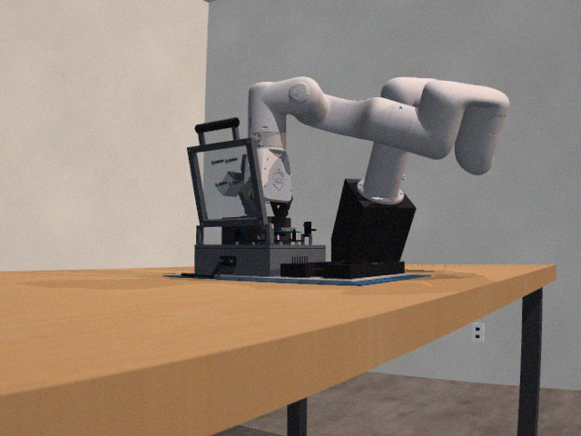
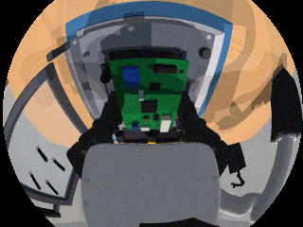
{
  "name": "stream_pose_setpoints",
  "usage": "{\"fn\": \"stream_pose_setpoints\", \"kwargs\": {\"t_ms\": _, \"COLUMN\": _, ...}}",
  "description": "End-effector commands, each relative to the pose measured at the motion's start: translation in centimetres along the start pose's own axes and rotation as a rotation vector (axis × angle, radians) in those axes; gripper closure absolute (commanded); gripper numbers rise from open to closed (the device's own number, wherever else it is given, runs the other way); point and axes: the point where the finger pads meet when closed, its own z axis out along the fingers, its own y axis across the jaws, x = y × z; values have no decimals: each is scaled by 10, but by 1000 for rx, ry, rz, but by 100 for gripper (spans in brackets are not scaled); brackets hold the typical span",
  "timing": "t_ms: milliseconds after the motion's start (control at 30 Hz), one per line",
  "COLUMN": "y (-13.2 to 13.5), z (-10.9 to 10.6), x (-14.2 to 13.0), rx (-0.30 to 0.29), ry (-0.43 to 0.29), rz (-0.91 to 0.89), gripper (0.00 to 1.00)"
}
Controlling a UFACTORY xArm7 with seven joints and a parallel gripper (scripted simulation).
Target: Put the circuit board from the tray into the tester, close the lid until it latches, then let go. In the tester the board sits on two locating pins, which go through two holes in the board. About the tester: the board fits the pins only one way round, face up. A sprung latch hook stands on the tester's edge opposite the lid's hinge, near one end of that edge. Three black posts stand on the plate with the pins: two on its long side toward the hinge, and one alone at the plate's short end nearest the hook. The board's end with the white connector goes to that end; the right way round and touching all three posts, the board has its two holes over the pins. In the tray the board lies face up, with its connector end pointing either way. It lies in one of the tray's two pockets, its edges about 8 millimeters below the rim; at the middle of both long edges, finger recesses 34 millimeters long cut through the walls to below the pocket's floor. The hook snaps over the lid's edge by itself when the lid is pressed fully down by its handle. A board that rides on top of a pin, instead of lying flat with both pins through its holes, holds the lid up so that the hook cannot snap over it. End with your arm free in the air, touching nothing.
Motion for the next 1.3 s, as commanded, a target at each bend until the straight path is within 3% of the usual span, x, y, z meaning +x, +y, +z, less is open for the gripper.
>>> {"fn": "stream_pose_setpoints", "kwargs": {"t_ms": 0, "y": -1, "z": -1, "x": 0, "rx": 4, "ry": 1, "rz": 0, "gripper": 21}}
{"fn": "stream_pose_setpoints", "kwargs": {"t_ms": 1267, "y": -1, "z": 3, "x": 0, "rx": 4, "ry": 1, "rz": 0, "gripper": 21}}
